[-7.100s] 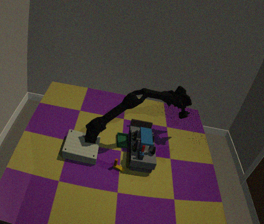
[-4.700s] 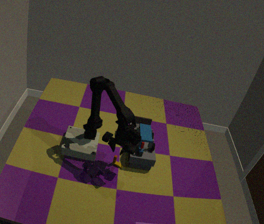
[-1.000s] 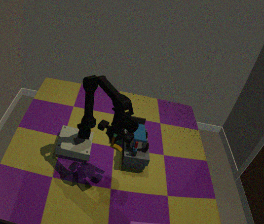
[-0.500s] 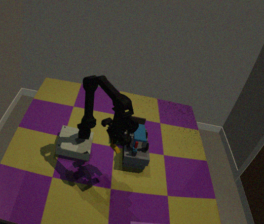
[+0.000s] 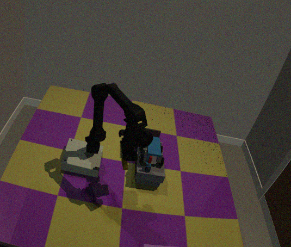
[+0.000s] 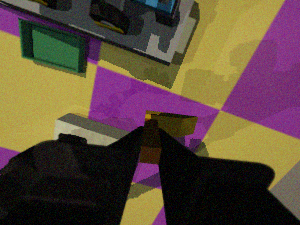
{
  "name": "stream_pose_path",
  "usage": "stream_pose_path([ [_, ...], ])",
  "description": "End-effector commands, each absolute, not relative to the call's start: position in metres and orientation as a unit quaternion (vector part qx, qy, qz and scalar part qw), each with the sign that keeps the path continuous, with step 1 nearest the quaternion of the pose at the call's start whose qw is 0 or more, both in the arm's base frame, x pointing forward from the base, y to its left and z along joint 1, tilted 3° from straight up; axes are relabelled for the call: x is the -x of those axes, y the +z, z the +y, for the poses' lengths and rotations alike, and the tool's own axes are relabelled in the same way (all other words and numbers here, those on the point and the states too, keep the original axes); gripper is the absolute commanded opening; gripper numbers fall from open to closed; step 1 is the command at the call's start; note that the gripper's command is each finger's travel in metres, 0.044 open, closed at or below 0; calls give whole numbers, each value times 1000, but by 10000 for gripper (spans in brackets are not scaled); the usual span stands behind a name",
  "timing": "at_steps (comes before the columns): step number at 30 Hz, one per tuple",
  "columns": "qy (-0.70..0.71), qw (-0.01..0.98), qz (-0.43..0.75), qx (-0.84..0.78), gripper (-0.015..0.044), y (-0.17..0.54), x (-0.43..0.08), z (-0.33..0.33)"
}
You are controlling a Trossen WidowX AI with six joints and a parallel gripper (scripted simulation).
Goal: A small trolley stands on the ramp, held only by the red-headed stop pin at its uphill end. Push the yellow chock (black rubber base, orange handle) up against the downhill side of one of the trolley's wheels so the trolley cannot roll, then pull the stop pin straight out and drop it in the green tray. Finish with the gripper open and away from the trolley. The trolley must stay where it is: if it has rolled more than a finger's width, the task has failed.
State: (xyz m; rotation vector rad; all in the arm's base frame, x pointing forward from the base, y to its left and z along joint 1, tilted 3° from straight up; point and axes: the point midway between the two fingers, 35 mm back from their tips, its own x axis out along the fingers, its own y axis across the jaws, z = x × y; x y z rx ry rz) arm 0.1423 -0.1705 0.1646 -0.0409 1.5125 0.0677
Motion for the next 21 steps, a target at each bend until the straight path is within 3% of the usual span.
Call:
stream_pose_path([
  [1,-7,727,687,-24,0,165,-142,-170],
  [21,-39,725,685,-60,0,166,-160,-132],
])
